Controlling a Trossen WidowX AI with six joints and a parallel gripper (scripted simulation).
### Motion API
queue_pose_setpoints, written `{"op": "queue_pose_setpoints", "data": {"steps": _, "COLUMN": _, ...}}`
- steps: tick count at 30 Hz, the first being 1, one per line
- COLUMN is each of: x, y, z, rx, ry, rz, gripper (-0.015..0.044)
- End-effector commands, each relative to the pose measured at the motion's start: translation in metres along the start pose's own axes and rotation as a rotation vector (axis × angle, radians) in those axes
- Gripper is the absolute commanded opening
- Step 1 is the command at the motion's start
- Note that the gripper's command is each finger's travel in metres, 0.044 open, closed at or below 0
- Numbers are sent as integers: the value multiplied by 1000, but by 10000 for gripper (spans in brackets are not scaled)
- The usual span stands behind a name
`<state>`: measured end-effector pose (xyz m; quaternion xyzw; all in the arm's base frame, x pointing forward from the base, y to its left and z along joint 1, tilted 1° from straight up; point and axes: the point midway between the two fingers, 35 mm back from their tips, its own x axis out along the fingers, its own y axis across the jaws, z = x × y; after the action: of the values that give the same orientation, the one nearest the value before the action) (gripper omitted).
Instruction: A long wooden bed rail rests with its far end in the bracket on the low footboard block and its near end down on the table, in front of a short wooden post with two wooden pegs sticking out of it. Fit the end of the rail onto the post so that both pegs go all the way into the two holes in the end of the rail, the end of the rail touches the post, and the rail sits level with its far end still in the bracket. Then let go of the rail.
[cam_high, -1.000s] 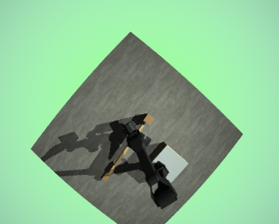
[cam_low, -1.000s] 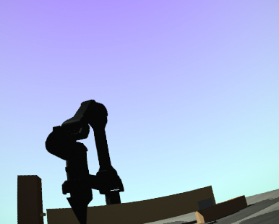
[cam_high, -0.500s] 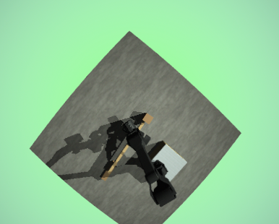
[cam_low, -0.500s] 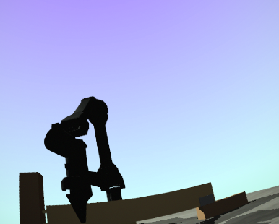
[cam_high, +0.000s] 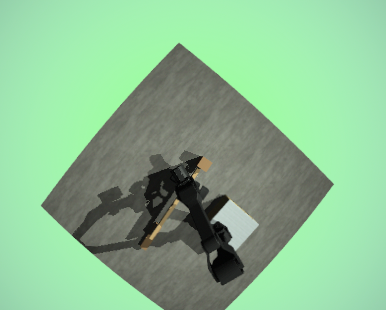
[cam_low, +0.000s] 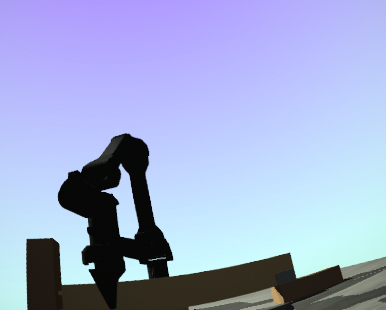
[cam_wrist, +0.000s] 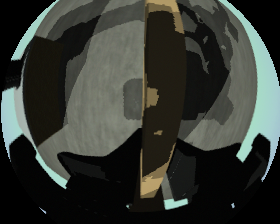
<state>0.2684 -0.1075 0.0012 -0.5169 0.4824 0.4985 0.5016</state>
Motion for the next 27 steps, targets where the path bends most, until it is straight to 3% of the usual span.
{"op": "queue_pose_setpoints", "data": {"steps": 1, "x": -1, "y": -2, "z": -3, "rx": -3, "ry": 7, "rz": -5, "gripper": 0}}
{"op": "queue_pose_setpoints", "data": {"steps": 23, "x": -2, "y": -2, "z": -10, "rx": -3, "ry": 7, "rz": -5, "gripper": 0}}
{"op": "queue_pose_setpoints", "data": {"steps": 27, "x": 0, "y": 0, "z": -7, "rx": 0, "ry": 2, "rz": 0, "gripper": 105}}
